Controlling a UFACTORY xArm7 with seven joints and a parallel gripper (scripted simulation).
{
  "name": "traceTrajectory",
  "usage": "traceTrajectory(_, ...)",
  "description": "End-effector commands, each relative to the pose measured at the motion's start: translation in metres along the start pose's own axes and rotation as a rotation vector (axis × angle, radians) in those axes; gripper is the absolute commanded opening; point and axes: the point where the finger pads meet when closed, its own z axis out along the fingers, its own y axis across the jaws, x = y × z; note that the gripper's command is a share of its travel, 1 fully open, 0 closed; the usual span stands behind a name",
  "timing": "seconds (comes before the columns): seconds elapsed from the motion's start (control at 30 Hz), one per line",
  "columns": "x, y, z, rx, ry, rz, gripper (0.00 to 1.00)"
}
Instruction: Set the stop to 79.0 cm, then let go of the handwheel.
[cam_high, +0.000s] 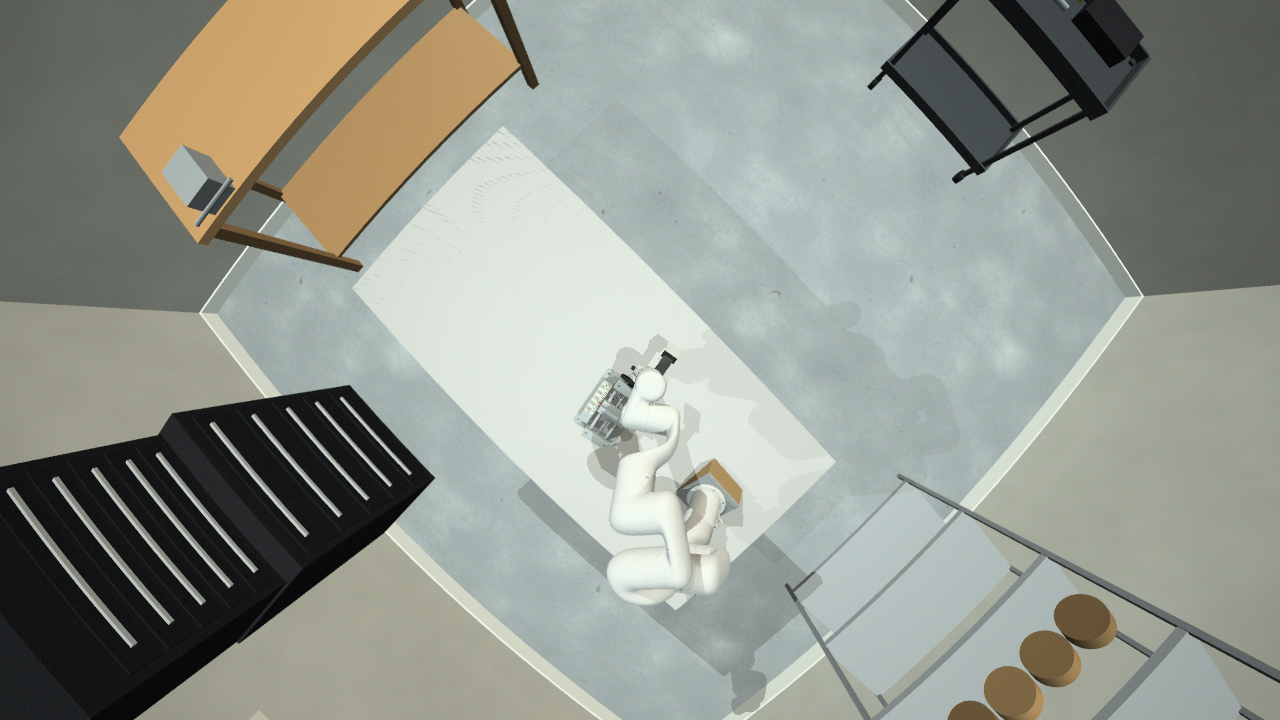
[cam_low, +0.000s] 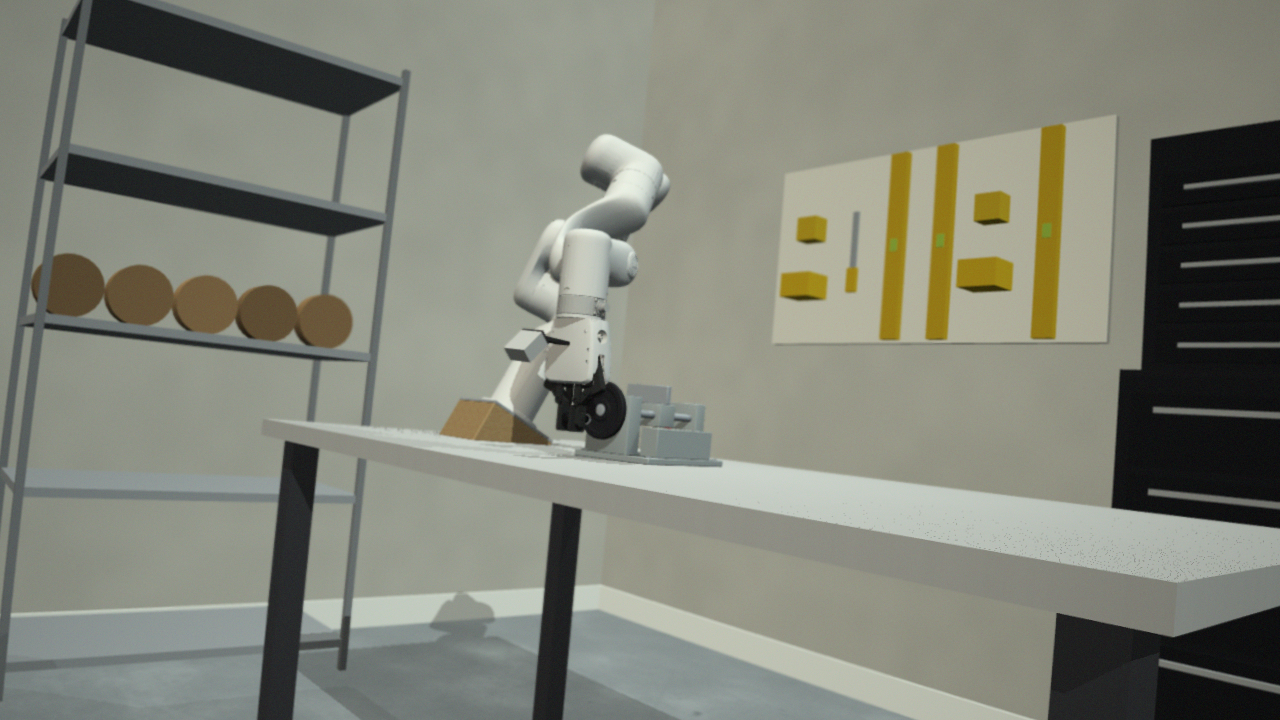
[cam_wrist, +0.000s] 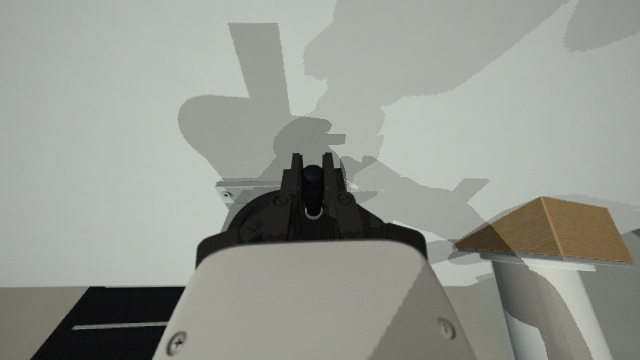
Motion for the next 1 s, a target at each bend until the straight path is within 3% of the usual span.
traceTrajectory(0.0,0.001,-0.008,0.007,0.003,0.003,0.000,0.06)
traceTrajectory(0.5,0.001,-0.033,0.013,0.003,0.003,0.000,0.06)
traceTrajectory(0.97,0.001,-0.055,-0.003,0.003,0.003,0.000,0.06)
